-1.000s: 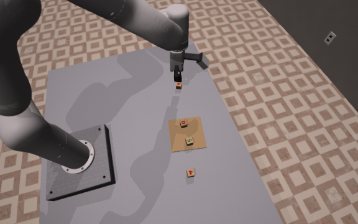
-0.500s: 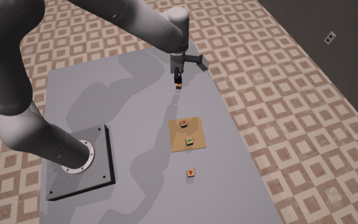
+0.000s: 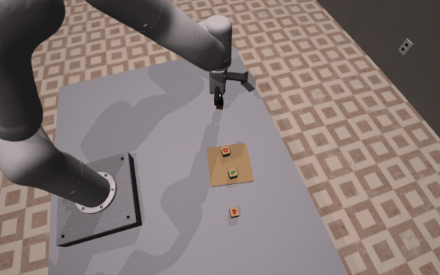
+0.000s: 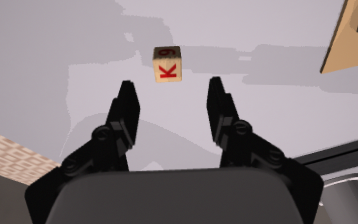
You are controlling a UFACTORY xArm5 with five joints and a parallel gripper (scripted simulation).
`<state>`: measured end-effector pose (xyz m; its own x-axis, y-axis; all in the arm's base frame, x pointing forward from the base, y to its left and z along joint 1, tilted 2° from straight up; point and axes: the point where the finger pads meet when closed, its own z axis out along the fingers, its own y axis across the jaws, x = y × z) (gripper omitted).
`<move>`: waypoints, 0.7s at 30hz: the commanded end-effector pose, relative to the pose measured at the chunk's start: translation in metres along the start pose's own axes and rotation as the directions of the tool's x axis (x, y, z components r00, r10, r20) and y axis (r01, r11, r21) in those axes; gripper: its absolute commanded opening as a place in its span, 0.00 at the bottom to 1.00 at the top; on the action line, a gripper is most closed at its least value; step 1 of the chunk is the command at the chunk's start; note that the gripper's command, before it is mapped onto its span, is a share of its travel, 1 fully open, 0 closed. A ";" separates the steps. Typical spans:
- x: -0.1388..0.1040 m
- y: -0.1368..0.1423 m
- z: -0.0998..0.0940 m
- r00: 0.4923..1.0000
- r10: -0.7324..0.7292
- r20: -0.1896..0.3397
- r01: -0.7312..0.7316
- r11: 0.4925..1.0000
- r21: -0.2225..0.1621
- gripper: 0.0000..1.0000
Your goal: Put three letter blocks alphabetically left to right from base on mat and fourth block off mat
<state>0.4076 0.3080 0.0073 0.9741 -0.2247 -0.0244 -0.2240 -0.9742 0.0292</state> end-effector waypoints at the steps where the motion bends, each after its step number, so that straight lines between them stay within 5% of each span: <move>1: 0.001 -0.001 0.003 1.000 0.000 -0.003 0.000 1.000 0.003 0.63; 21: 0.000 -0.002 0.020 1.000 0.000 -0.003 0.000 1.000 0.003 0.63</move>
<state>0.4064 0.3087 -0.0140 0.9741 -0.2247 -0.0241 -0.2240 -0.9742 0.0290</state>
